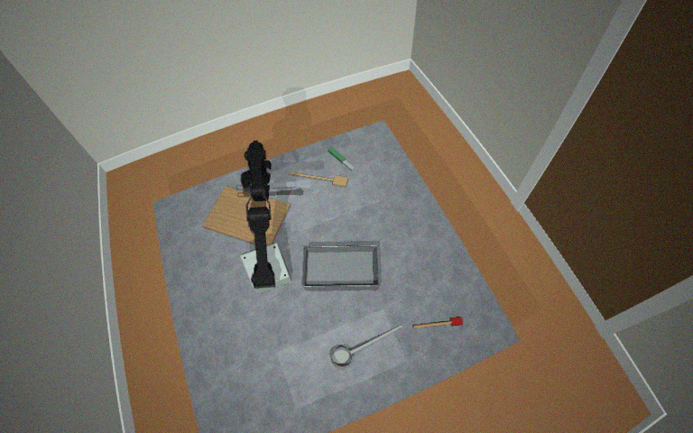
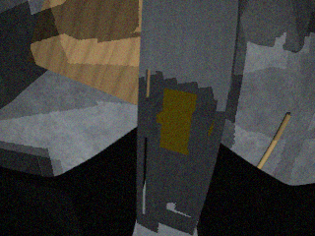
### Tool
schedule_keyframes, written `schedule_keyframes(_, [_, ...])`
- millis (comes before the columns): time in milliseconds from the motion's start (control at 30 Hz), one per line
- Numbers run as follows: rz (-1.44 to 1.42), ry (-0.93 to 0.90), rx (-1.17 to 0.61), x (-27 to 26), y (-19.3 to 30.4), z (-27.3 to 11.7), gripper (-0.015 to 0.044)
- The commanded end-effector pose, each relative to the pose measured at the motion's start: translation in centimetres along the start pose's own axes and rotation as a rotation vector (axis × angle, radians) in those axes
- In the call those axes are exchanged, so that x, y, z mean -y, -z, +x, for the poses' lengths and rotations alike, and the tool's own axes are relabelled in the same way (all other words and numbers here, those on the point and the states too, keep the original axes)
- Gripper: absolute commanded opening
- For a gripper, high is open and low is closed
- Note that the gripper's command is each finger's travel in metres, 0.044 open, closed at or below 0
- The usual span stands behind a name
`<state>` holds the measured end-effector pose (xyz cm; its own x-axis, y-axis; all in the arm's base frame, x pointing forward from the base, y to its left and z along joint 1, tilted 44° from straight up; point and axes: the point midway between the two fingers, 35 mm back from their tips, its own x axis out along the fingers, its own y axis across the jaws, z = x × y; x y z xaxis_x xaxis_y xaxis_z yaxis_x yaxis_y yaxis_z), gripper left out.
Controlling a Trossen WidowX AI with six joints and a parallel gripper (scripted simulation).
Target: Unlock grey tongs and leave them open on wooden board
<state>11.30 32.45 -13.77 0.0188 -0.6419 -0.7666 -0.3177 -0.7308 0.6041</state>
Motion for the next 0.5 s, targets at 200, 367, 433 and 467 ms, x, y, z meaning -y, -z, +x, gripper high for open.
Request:
schedule_keyframes(200, [0.17,-0.014,0.001,0.1,-7.4,0.7,-0.015])
schedule_keyframes(367, [0.258,-0.024,-0.003,-0.3,-11.0,1.4,-0.015])
schedule_keyframes(433, [0.294,-0.029,-0.006,-0.6,-12.4,1.8,-0.015])
schedule_keyframes(467, [0.312,-0.032,-0.008,-0.7,-13.1,1.9,-0.015])
